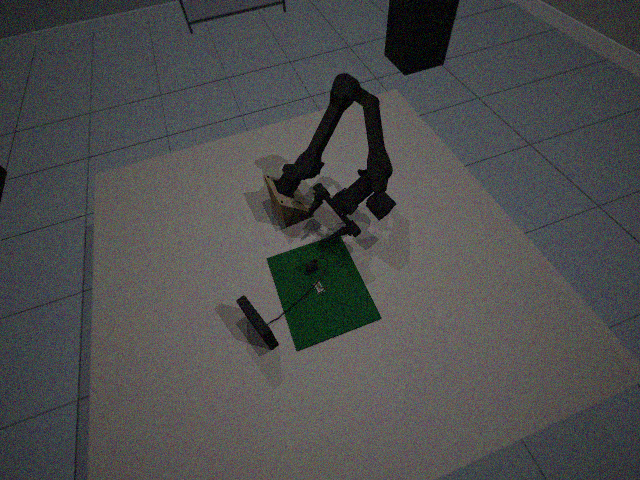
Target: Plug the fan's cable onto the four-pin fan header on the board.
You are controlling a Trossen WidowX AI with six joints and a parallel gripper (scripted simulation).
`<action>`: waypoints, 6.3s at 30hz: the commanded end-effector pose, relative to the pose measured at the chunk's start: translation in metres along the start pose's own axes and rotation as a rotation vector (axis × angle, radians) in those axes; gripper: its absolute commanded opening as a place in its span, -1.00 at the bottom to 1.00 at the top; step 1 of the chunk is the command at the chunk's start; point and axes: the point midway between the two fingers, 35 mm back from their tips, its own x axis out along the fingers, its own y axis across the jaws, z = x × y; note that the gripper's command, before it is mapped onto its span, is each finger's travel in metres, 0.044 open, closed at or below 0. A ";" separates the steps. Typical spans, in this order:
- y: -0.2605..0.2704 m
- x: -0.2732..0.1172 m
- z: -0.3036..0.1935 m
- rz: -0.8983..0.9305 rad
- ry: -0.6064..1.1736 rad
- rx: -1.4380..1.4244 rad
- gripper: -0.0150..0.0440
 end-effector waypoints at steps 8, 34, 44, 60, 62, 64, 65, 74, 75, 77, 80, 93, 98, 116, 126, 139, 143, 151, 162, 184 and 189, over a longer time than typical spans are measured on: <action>-0.006 0.005 0.001 -0.088 0.211 -0.094 1.00; -0.006 0.000 0.014 0.016 0.745 -0.194 1.00; -0.001 -0.007 0.029 0.173 0.908 -0.186 1.00; 0.006 -0.015 0.056 0.423 1.028 -0.138 1.00; 0.006 -0.015 0.056 0.423 1.028 -0.138 1.00; 0.007 -0.014 0.058 0.418 1.030 -0.129 1.00; 0.009 -0.012 0.063 0.406 1.036 -0.102 1.00; 0.019 0.050 0.147 0.190 1.131 0.354 1.00; 0.019 0.051 0.148 0.186 1.133 0.363 1.00; 0.019 0.051 0.148 0.186 1.133 0.363 1.00; 0.020 0.052 0.146 0.186 1.133 0.363 1.00; 0.052 0.092 0.063 0.189 1.136 0.363 1.00; 0.053 0.093 0.061 0.189 1.136 0.363 1.00; 0.063 0.106 0.036 0.189 1.136 0.363 1.00; 0.068 0.112 0.022 0.190 1.138 0.363 1.00; 0.068 0.112 0.020 0.190 1.138 0.363 1.00; 0.068 0.112 0.020 0.190 1.138 0.363 1.00; 0.068 0.112 0.020 0.190 1.138 0.363 1.00; 0.068 0.112 0.020 0.190 1.138 0.363 1.00; 0.068 0.112 0.020 0.190 1.138 0.363 1.00; 0.068 0.112 0.020 0.190 1.138 0.363 1.00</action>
